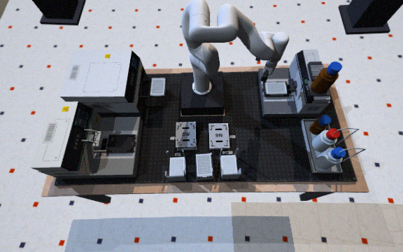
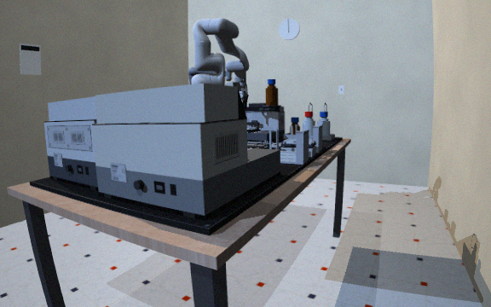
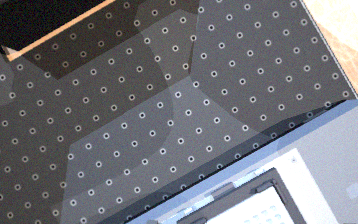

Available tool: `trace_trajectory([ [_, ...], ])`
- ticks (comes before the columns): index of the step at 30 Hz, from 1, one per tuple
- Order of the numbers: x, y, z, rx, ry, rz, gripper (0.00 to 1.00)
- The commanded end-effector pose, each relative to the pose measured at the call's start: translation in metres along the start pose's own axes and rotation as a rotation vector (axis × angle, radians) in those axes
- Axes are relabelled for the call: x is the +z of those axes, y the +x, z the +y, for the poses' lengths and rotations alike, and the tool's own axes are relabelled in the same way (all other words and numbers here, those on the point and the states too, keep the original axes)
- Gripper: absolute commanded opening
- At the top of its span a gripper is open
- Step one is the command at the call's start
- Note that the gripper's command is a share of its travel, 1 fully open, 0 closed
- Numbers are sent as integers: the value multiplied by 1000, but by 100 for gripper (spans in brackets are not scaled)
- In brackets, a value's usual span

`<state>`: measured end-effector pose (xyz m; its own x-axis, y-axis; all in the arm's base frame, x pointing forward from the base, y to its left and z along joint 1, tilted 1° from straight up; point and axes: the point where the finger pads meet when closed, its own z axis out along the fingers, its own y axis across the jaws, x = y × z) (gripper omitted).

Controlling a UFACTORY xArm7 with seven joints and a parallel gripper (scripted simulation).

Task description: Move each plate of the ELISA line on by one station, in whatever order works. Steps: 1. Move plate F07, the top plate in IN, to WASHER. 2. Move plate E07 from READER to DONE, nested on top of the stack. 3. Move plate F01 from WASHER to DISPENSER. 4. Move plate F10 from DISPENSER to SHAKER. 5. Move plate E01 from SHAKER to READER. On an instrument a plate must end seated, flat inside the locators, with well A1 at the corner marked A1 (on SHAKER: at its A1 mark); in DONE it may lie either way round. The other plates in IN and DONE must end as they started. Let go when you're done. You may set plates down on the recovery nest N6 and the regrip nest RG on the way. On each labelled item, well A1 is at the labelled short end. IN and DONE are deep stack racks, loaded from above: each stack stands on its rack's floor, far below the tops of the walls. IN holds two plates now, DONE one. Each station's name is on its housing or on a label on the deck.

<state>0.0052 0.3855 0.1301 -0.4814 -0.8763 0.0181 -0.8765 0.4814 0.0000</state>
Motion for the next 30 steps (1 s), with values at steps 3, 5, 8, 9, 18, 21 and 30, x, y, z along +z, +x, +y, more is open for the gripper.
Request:
trace_trajectory([
  [3,-2,16,-11,210,-2,-8,100],
  [5,-2,22,-14,210,-2,-8,100],
  [8,-2,31,-20,210,-2,-8,100],
  [9,-2,33,-21,210,-2,-8,100],
  [18,-2,47,-34,410,-3,-8,100],
  [21,-2,53,-41,455,-3,-8,100],
  [30,-1,64,-56,495,-3,-8,100],
])
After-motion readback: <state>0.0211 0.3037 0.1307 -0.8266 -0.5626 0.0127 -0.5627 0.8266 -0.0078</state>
